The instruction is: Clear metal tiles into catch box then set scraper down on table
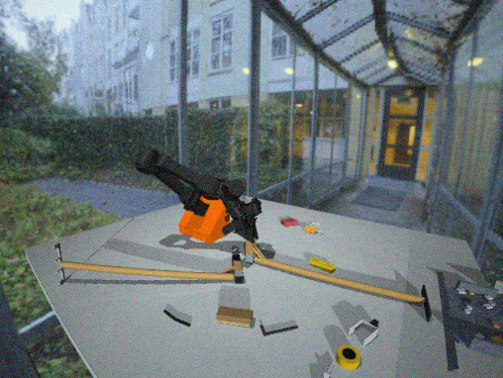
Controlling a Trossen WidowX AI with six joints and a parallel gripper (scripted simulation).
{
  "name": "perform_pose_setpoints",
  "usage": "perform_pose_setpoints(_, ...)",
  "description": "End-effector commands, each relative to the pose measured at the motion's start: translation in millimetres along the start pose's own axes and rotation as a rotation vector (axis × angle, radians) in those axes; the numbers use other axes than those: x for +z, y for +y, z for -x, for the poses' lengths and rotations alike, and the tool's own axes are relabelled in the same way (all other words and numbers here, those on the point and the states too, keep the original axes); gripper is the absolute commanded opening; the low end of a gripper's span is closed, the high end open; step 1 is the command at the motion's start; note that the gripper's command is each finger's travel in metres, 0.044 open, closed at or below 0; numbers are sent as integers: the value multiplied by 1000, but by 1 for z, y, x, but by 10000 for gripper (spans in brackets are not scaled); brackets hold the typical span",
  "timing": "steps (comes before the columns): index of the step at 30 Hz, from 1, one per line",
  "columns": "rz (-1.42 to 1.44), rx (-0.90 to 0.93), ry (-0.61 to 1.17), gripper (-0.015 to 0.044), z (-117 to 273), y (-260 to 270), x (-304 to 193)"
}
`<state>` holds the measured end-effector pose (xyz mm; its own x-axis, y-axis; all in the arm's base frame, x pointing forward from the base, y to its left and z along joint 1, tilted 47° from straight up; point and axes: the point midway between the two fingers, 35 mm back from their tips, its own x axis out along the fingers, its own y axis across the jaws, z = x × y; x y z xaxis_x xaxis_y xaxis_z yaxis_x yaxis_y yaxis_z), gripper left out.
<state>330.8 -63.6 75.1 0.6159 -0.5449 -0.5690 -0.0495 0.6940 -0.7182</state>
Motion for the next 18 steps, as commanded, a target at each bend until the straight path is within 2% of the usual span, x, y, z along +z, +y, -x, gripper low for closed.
perform_pose_setpoints(1,-27,-31,-1,0,1,-12,2)
perform_pose_setpoints(18,-66,-66,0,0,4,-7,-2)
